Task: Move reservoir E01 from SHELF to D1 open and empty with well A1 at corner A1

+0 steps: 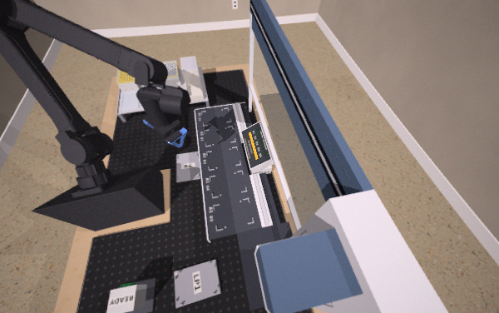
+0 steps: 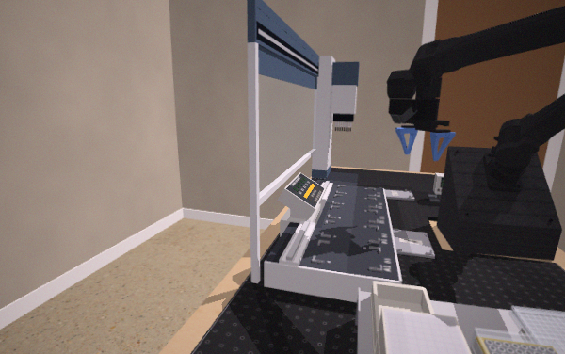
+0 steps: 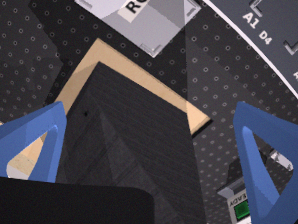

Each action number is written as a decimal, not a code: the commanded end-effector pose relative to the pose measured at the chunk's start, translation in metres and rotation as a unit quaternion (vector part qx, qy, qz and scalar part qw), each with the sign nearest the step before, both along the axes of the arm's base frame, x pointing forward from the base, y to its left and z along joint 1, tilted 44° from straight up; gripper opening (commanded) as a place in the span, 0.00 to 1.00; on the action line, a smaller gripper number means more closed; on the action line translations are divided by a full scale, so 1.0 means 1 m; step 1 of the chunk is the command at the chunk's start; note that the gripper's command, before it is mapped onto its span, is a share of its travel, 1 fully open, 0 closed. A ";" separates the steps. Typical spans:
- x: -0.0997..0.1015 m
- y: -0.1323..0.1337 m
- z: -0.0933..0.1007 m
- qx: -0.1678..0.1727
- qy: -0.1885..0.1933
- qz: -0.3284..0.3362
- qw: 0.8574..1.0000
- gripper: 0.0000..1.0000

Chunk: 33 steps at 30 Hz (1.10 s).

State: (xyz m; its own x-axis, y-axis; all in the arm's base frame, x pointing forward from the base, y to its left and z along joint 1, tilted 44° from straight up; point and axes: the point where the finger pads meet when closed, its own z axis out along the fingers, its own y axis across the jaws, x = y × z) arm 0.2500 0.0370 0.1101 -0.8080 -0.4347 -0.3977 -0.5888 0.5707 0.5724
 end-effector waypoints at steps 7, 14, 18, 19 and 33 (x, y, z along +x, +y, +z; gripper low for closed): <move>0.003 0.006 -0.003 0.002 -0.065 0.063 0.996 1.00; 0.013 0.000 0.004 -0.003 -0.124 0.109 0.986 1.00; 0.013 0.000 0.004 -0.003 -0.137 0.124 0.983 1.00; 0.013 0.001 0.004 -0.003 -0.144 0.131 0.981 1.00; 0.013 0.000 0.004 -0.002 -0.224 0.214 0.951 1.00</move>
State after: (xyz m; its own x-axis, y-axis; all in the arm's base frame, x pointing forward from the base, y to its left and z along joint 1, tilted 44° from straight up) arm 0.2496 0.0405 0.1067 -0.3952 -0.6648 -0.6339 -0.9183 0.2692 0.2901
